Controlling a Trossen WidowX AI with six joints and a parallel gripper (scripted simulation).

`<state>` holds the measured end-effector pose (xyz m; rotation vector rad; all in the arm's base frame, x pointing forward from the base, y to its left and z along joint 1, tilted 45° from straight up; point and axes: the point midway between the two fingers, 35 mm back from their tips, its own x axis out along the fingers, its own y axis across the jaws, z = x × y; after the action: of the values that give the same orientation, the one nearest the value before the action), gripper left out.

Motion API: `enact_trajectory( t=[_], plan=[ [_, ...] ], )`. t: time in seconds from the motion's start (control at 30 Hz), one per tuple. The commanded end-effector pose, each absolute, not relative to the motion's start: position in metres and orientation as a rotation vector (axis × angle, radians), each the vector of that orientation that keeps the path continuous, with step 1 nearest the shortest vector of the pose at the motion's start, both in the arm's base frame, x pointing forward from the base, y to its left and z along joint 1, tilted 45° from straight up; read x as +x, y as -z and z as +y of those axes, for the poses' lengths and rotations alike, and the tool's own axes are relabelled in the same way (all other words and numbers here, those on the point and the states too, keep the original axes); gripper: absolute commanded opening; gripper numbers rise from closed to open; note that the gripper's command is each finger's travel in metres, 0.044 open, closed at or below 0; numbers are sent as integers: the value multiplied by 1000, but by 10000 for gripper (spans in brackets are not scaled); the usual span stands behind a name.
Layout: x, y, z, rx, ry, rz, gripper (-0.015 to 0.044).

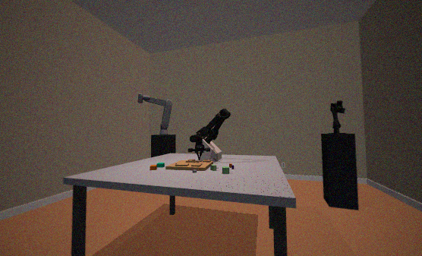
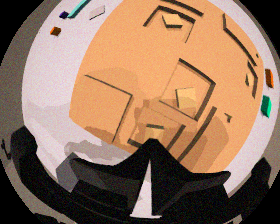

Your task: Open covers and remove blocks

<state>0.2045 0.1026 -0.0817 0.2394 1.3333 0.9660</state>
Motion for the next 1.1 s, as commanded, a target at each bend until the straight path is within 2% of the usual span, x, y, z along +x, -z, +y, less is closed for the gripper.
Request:
enact_trajectory(
  t=[0.0,0.3,0.5,1.07],
  plan=[
    [206,82,102,231,-965,1332,0],
    [206,82,102,231,-965,1332,0],
    [208,70,89,233,-962,1333,144],
    [210,48,67,172,-1009,1295,144]
  ],
)
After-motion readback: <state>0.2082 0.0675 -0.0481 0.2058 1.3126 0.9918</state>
